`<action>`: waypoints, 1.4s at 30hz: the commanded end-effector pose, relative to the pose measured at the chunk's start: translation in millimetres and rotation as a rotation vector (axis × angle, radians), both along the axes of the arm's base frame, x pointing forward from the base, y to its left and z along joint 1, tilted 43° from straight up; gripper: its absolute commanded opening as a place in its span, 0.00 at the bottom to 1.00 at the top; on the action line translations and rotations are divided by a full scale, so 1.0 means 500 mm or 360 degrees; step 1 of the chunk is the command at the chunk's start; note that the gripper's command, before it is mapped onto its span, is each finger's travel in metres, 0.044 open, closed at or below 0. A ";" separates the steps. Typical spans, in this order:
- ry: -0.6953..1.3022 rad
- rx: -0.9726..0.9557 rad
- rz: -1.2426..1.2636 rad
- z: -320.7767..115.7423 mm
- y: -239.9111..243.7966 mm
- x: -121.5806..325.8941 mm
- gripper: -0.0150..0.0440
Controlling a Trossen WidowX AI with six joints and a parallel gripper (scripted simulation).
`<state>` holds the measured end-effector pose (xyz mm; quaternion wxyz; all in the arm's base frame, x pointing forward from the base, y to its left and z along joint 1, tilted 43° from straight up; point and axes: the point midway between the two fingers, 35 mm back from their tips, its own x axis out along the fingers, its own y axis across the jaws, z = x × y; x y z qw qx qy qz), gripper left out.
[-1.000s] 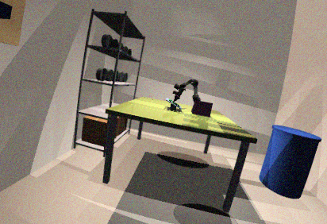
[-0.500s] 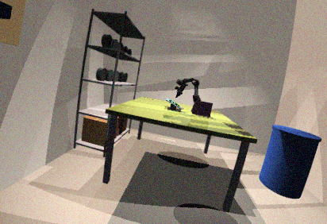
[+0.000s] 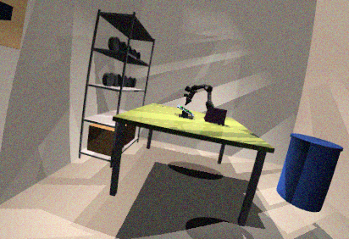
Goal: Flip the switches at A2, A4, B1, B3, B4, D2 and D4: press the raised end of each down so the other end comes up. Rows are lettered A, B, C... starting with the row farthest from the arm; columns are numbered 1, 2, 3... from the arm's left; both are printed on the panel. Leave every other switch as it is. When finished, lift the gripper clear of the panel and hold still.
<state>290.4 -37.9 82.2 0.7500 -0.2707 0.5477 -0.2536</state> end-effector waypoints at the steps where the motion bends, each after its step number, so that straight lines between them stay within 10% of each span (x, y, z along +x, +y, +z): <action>1: 0.0019 0.0004 0.0009 -0.009 -0.002 0.001 0.25; 42: 0.0018 0.0002 0.0009 -0.041 -0.035 0.015 0.25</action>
